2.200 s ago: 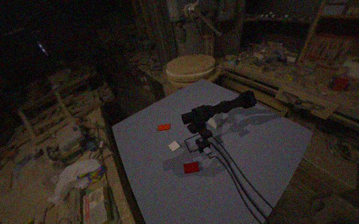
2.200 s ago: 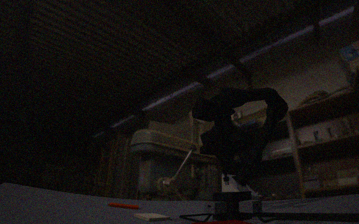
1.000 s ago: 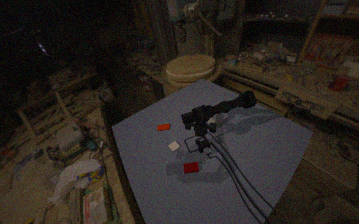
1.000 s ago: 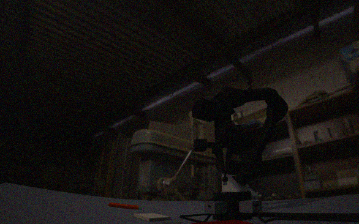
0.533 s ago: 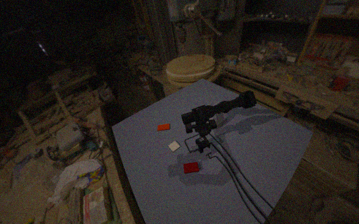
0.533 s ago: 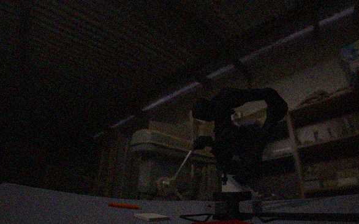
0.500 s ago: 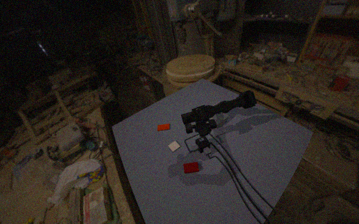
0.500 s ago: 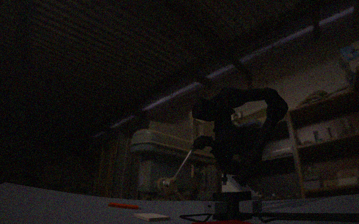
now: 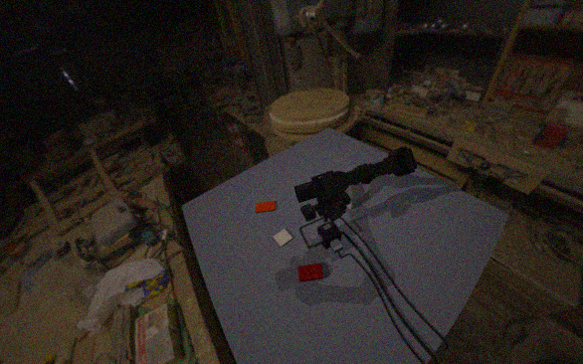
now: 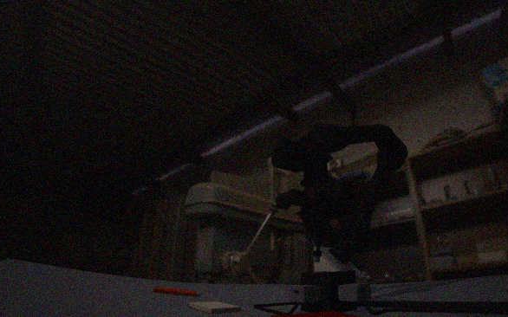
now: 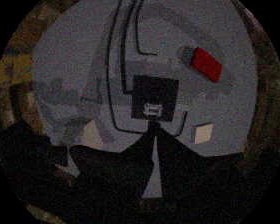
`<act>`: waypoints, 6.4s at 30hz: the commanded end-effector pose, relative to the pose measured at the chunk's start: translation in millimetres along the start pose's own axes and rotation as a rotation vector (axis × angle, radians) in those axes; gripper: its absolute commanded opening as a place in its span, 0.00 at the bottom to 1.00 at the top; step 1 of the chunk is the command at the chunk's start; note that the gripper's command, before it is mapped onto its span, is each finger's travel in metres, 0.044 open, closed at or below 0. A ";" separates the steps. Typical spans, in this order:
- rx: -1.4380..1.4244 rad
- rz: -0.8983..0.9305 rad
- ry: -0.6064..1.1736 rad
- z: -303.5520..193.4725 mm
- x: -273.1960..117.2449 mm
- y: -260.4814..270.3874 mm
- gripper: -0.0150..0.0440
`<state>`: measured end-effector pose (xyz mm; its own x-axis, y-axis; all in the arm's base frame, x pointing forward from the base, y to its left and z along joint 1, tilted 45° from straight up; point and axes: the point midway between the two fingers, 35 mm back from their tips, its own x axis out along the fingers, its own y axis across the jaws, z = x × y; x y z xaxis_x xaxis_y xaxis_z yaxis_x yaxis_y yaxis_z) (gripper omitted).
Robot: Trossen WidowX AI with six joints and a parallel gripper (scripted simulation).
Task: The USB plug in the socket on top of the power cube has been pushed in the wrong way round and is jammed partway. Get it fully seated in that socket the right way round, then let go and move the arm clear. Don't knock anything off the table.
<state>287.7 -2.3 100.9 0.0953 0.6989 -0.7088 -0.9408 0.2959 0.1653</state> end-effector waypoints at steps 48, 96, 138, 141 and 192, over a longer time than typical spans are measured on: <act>-0.009 0.001 -0.036 2.4 5.0 0.3 0.25; -0.012 0.001 -0.075 5.1 10.6 0.6 0.25; -0.014 0.002 -0.096 6.4 15.6 0.7 0.25; -0.014 0.002 -0.096 6.4 16.0 0.7 0.25; -0.014 0.002 -0.096 6.5 22.1 0.7 0.25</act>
<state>291.6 16.7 90.6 0.1238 0.7564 -0.6423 -0.9469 0.2836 0.1515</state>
